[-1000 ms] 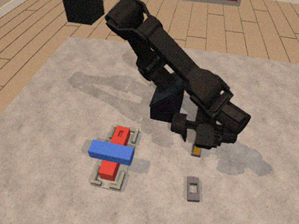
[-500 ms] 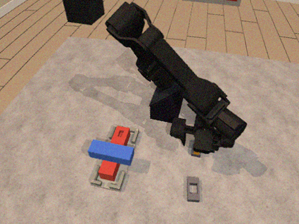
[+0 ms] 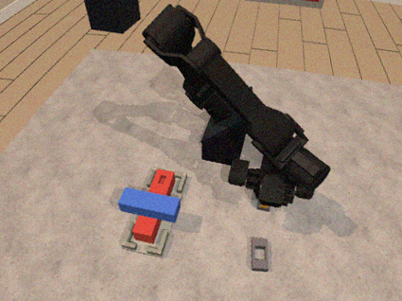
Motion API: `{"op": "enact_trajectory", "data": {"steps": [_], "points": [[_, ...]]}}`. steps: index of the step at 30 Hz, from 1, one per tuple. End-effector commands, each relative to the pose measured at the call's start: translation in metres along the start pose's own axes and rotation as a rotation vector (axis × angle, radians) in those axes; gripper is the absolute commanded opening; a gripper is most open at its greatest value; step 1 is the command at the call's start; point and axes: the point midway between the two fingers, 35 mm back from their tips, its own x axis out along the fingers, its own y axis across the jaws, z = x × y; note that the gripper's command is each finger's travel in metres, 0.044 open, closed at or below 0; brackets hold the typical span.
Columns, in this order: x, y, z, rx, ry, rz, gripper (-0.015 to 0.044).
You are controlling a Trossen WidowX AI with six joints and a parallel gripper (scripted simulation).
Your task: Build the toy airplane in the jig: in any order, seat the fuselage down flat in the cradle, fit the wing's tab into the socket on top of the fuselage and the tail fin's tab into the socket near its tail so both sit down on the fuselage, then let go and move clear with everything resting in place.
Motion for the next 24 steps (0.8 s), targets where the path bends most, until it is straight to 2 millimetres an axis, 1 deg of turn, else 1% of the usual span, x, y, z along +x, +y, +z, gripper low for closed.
{"op": "enact_trajectory", "data": {"steps": [1, 9, 10, 15, 24], "points": [[0.001, -0.001, 0.0, -0.006, -0.002, -0.003, 0.0072], [0.001, -0.001, 0.0, -0.006, -0.002, -0.003, 0.0019], [0.001, -0.001, 0.0, -0.006, -0.002, -0.003, 0.0], [-0.004, 0.0, 0.001, -0.004, -0.003, -0.004, 0.0], [-0.028, 0.003, 0.004, -0.001, -0.006, -0.003, 0.0]]}}
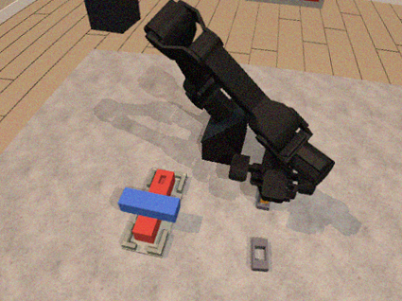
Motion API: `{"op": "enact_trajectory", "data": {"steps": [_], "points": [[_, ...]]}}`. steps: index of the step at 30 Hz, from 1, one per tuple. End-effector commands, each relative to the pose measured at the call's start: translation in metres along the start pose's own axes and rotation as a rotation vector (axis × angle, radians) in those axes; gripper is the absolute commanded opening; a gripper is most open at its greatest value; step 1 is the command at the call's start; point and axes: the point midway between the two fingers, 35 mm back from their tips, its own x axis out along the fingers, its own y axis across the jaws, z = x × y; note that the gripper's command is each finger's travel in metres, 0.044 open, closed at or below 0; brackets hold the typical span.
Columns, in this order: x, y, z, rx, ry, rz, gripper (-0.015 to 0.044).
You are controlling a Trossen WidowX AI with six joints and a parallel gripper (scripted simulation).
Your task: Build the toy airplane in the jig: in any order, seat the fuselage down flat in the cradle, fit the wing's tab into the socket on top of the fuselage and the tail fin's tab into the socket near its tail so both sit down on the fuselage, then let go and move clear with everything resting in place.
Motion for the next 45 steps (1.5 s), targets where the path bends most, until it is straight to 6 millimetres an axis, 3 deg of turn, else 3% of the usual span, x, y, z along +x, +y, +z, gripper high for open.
{"op": "enact_trajectory", "data": {"steps": [1, 33, 39, 45], "points": [[-0.017, 0.005, 0.006, 0.015, -0.013, 0.021, 0.0], [-0.116, 0.0, 0.001, 0.007, -0.008, 0.026, 0.0], [-0.118, -0.001, 0.001, 0.007, -0.006, 0.026, 0.0], [-0.117, -0.017, 0.005, 0.0, 0.036, 0.044, 0.0]]}}
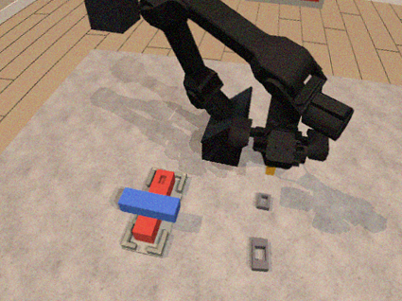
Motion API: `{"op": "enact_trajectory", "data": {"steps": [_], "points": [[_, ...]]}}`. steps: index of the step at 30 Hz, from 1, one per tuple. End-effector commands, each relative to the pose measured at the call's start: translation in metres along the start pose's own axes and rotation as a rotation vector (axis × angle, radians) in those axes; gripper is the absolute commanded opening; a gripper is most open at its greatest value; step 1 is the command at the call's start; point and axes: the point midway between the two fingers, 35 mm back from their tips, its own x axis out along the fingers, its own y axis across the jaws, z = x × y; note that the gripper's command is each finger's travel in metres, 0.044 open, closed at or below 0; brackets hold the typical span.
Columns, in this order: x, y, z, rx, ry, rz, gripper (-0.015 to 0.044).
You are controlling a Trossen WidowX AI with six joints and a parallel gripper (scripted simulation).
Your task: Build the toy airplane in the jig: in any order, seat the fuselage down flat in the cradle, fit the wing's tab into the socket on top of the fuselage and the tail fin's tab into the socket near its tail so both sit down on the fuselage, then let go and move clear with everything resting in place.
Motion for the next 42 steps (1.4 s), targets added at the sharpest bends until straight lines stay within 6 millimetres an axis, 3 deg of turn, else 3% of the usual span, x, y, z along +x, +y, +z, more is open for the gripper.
{"op": "enact_trajectory", "data": {"steps": [1, 22, 42], "points": [[-0.003, -0.012, 0.004, -0.003, 0.016, 0.021, 0.0], [0.002, -0.076, 0.032, -0.022, -0.003, 0.058, 0.0], [0.015, -0.14, 0.043, -0.028, -0.023, 0.058, 0.0]]}}
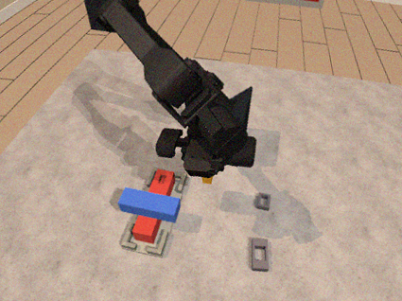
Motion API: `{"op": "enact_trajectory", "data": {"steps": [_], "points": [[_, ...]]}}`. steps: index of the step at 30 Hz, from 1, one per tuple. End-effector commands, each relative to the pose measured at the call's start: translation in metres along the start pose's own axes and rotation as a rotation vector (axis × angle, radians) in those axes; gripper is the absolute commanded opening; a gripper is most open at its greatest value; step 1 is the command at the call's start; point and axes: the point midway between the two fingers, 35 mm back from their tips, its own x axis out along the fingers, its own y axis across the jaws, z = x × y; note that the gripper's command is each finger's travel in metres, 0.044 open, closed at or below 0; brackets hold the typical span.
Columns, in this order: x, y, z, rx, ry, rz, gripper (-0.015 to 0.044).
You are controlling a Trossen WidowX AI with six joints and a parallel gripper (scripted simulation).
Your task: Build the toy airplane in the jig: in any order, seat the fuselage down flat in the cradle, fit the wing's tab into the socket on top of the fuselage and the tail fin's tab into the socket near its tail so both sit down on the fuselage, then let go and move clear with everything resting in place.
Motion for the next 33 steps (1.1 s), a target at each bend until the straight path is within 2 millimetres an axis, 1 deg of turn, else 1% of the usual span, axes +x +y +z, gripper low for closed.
{"op": "enact_trajectory", "data": {"steps": [1, 17, 33], "points": [[0.001, -0.014, -0.001, -0.004, -0.011, -0.003, 0.0], [0.012, -0.064, -0.007, -0.003, -0.02, -0.027, 0.0], [0.024, -0.111, -0.024, 0.001, -0.016, -0.069, 0.0]]}}
